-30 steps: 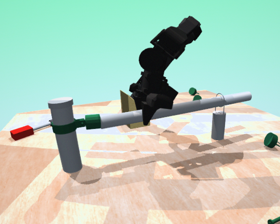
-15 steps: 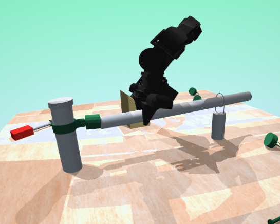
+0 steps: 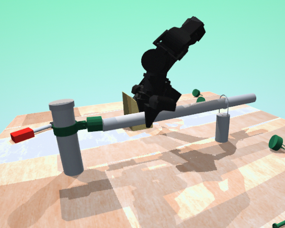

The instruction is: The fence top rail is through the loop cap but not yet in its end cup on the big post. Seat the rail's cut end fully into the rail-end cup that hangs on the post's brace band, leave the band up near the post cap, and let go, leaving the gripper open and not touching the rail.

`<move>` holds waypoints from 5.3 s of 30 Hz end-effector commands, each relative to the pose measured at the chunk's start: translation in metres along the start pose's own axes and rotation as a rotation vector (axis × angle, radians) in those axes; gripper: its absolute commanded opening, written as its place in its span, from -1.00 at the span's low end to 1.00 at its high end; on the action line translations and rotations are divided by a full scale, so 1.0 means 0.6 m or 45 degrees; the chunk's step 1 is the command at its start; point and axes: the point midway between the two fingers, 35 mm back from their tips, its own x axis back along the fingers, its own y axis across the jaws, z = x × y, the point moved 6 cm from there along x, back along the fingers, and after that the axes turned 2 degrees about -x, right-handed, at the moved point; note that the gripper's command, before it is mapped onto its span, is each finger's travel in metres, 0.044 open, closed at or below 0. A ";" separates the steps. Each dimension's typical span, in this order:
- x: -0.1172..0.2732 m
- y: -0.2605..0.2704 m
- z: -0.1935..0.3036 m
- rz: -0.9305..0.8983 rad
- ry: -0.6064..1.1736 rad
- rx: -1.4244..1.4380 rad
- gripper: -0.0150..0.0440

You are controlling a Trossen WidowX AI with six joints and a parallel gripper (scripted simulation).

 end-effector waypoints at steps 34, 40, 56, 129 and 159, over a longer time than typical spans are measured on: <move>0.008 -0.002 0.009 0.001 0.016 0.003 -0.49; 0.008 -0.003 0.010 0.001 0.016 0.003 -0.49; 0.008 -0.003 0.010 -0.004 0.011 0.004 -0.49; 0.000 -0.010 0.008 -0.058 -0.045 0.020 -0.49; 0.014 -0.009 -0.004 -0.059 -0.045 0.020 -0.49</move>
